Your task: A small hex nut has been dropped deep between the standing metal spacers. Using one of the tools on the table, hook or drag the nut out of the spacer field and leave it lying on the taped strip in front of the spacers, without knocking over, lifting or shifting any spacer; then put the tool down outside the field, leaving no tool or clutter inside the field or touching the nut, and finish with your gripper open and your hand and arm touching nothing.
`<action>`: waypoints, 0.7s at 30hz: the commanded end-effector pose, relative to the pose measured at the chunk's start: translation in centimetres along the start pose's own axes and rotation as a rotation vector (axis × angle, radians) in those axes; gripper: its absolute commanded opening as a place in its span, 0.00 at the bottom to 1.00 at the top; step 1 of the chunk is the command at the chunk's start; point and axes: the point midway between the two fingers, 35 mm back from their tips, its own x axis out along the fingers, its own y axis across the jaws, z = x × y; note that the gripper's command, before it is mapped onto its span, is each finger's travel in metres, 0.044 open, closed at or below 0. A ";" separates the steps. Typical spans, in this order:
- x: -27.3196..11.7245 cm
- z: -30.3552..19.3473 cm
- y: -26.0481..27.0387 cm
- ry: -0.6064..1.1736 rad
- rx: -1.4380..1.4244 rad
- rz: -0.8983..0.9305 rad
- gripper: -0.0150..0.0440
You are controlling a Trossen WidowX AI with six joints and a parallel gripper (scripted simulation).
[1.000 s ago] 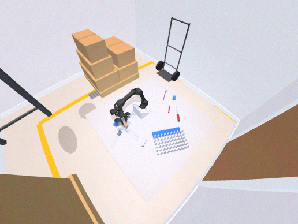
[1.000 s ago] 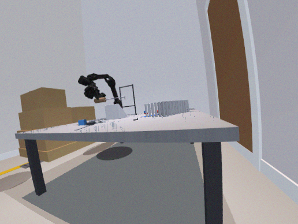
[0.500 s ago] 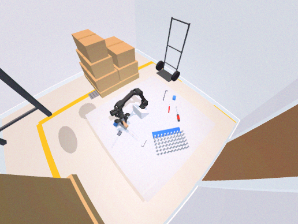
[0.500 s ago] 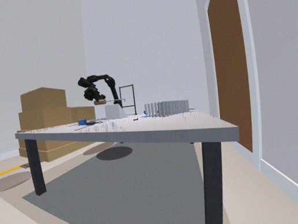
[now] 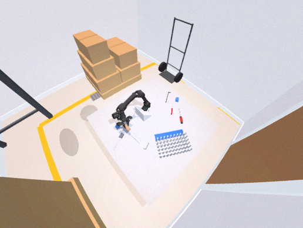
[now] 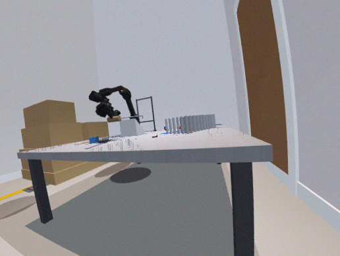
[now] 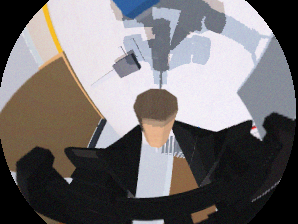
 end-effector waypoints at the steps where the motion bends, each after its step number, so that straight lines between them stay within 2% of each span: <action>1: 0.4 0.2 -0.1 0.009 0.005 0.000 0.25; 21: 2.1 1.3 -0.5 0.009 0.005 0.001 0.25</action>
